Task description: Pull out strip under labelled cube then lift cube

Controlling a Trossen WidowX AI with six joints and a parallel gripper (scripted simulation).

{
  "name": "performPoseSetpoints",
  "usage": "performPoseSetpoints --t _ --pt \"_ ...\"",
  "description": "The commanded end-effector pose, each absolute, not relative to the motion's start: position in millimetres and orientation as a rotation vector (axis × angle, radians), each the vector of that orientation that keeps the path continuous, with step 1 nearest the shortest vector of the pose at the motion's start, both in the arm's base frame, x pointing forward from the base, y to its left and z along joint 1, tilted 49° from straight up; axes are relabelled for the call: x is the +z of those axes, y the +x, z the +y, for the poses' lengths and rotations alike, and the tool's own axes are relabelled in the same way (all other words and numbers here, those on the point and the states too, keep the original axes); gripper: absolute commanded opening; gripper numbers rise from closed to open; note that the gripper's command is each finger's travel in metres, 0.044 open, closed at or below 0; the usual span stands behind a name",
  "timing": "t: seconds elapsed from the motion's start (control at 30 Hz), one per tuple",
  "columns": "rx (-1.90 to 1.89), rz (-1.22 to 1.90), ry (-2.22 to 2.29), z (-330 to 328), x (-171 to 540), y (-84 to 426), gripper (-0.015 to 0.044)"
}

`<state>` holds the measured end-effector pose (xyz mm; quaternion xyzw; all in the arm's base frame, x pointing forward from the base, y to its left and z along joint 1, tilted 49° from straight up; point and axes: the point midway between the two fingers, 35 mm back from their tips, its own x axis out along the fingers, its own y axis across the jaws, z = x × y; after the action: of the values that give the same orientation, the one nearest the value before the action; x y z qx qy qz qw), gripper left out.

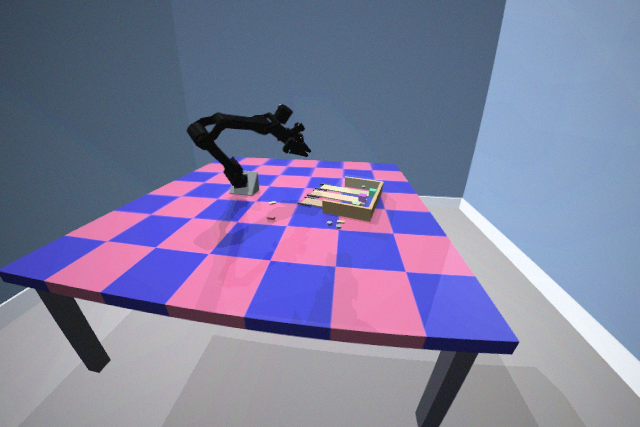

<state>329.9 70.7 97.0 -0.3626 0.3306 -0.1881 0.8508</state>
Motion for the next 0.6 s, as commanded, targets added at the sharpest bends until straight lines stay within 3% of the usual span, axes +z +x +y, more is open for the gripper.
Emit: performPoseSetpoints --t 0.0,0.4,0.57 --pt "-0.429 0.758 -0.739 62 93 338 0.0321" --pt "-0.847 1.329 -0.433 -37 70 354 0.0006" --pt "-0.968 1.441 -0.354 -59 72 348 0.0000"
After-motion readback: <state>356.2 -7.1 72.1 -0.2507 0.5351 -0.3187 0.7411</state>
